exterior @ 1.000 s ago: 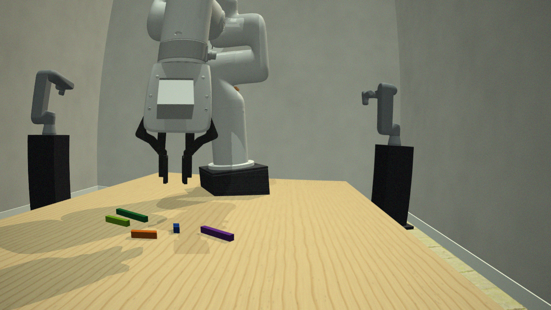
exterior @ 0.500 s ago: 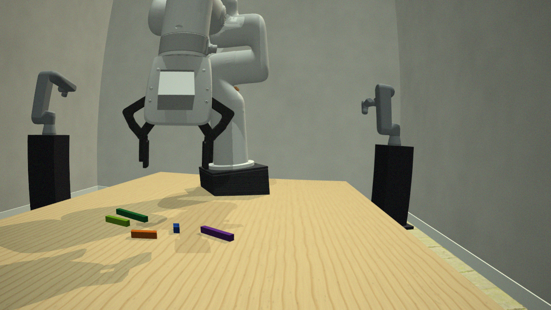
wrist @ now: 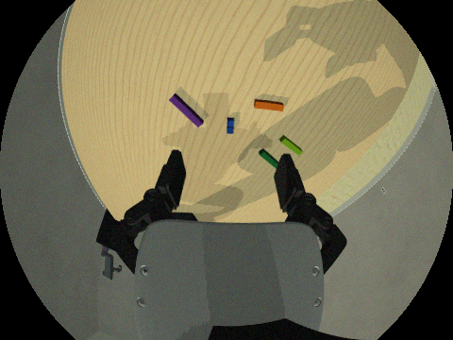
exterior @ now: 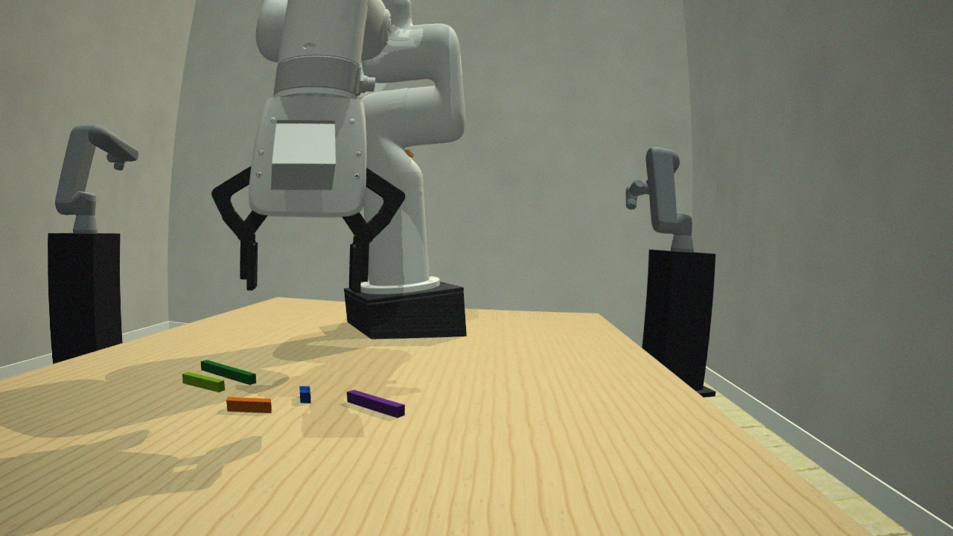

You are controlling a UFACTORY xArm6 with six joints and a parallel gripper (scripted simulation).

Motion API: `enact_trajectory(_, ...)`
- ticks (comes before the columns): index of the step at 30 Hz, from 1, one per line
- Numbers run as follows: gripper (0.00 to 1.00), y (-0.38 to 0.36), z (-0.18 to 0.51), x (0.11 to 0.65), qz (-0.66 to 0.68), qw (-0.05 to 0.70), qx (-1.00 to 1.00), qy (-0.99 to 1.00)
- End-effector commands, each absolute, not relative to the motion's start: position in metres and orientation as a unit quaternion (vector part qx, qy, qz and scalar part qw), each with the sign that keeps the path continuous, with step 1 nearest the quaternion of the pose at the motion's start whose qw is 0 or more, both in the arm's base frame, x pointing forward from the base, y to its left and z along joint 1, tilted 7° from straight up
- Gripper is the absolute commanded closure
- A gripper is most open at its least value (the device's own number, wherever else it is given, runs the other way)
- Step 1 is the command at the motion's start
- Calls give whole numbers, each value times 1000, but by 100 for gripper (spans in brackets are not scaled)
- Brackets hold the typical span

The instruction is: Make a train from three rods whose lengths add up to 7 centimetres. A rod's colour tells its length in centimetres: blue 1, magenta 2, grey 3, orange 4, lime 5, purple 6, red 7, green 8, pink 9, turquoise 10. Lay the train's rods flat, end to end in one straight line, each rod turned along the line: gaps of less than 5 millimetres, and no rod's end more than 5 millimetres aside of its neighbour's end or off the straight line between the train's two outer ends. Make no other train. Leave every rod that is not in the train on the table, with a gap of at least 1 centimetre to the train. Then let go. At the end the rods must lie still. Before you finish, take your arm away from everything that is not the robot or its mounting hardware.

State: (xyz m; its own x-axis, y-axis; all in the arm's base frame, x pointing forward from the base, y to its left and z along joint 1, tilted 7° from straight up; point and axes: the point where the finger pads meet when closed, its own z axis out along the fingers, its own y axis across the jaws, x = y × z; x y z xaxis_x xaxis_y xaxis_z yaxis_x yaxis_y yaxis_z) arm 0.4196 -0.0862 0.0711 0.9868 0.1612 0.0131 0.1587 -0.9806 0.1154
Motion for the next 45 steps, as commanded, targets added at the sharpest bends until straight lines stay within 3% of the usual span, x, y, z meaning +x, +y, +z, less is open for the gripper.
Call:
enact_trajectory(1, 0, -89, 72, 421, 15, 57, 997, 55)
enact_trajectory(45, 0, -159, 65, 405, 45, 37, 836, -546)
